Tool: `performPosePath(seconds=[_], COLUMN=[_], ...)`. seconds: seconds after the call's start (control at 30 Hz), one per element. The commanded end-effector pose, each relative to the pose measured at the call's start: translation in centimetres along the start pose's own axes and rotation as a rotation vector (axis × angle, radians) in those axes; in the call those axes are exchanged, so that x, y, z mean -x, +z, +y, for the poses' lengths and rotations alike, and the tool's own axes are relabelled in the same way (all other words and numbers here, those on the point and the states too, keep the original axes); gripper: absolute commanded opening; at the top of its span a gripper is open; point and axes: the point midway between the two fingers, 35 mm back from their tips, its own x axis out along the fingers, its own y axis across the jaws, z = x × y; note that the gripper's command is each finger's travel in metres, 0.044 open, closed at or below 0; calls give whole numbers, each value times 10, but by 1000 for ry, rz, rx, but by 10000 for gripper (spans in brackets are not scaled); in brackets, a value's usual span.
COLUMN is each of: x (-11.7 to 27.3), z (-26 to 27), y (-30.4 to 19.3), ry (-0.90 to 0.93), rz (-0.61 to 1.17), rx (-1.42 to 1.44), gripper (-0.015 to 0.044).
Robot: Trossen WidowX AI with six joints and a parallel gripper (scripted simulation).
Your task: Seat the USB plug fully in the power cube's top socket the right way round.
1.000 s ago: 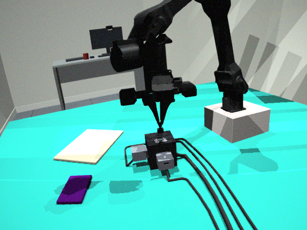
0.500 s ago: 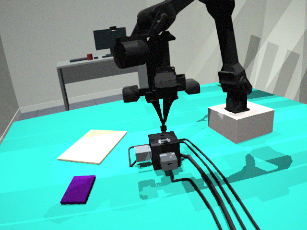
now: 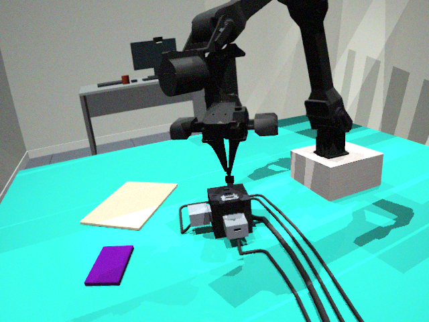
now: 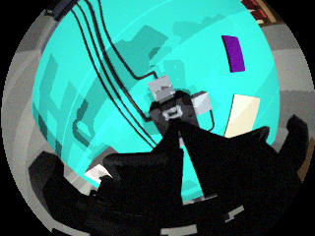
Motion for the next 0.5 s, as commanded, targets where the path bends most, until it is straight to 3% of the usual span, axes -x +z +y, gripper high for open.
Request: performPosePath(seconds=[0.0, 0.47], x=[-1, -1], z=[0, 0], y=[0, 0], ry=[1, 1], rz=[1, 1], rx=[-99, -465], gripper=[0, 0])
